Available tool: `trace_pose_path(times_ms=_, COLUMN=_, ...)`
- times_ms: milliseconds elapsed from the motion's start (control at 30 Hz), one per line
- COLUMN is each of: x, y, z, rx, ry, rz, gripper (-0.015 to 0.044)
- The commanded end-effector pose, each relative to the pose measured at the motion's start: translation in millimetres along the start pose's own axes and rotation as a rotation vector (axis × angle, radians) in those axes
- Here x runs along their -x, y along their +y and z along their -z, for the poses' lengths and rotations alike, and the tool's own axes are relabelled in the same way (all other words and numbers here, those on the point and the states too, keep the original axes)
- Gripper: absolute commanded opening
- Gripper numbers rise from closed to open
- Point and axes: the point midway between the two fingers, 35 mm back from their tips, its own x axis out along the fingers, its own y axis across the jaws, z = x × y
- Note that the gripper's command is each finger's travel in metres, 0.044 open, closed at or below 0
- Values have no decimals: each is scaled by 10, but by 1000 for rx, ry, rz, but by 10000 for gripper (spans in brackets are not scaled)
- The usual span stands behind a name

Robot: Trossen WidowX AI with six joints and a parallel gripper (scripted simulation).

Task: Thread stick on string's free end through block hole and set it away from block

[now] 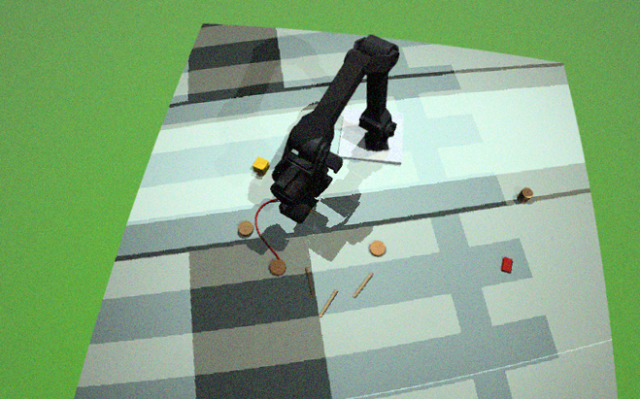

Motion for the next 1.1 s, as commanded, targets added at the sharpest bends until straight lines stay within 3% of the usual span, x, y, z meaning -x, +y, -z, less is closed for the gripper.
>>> trace_pose_path(times_ms=0, x=-89, y=-14, z=9, rx=-8, ry=5, rz=11, gripper=123)
trace_pose_path(times_ms=1067, x=-618, y=-15, z=11, rx=-8, ry=4, rz=11, gripper=123)
